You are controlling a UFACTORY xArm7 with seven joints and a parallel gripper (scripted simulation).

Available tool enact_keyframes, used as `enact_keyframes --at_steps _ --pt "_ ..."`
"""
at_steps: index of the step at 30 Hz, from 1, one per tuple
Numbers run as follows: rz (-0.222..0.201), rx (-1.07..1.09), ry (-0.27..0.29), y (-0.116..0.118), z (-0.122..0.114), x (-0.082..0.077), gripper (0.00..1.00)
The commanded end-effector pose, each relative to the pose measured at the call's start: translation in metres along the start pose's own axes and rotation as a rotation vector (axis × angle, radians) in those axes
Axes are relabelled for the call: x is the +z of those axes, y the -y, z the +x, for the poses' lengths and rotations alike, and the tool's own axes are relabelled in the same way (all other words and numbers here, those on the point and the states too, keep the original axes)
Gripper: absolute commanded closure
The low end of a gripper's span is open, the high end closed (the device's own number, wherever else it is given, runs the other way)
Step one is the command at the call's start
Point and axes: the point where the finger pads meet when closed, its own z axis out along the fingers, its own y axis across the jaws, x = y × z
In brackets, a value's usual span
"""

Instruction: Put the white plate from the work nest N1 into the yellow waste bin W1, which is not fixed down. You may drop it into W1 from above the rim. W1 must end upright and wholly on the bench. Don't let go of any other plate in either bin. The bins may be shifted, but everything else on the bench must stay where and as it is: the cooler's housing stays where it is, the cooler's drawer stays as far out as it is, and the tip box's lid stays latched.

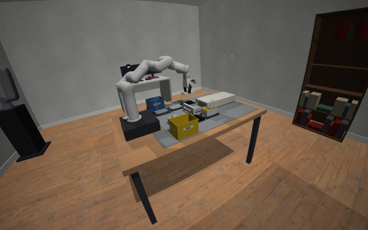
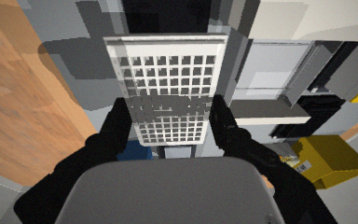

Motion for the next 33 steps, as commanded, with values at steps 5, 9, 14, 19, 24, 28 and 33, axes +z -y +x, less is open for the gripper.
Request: enact_keyframes --at_steps 5,9,14,19,24,28,33 --pt "0.002 0.000 -0.006 0.000 0.002 -0.006 1.00" --pt "0.002 0.030 -0.006 -0.002 0.000 -0.006 1.00" --pt "0.002 0.030 -0.006 -0.008 -0.005 -0.006 1.00" --pt "0.002 0.030 -0.006 -0.019 -0.012 -0.006 1.00" --pt "0.002 0.030 -0.006 -0.030 -0.020 -0.006 1.00" --pt "0.001 0.030 -0.006 -0.038 -0.027 -0.006 1.00" --pt "0.001 0.030 -0.006 -0.045 -0.032 -0.006 1.00"
